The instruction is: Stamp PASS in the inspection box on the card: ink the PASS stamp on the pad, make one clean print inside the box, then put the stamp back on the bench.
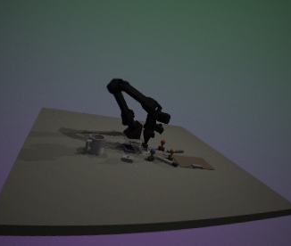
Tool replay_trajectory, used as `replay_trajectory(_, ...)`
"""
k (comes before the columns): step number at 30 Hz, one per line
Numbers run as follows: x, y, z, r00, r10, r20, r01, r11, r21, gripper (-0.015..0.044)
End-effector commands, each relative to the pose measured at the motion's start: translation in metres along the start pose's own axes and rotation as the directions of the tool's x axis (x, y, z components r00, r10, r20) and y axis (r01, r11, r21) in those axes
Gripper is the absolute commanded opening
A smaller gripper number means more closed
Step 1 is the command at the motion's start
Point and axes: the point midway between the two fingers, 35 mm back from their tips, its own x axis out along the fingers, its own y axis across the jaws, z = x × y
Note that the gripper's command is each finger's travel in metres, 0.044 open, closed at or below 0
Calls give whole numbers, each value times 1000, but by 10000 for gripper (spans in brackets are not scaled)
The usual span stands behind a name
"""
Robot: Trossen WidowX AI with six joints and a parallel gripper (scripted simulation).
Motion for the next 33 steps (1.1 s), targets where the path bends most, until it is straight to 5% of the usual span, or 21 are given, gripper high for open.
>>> replay_trajectory(1,-8,-2,2,1000,-1,9,1,1000,6,0)
replay_trajectory(33,-55,-4,1,1000,0,10,-1,1000,5,0)
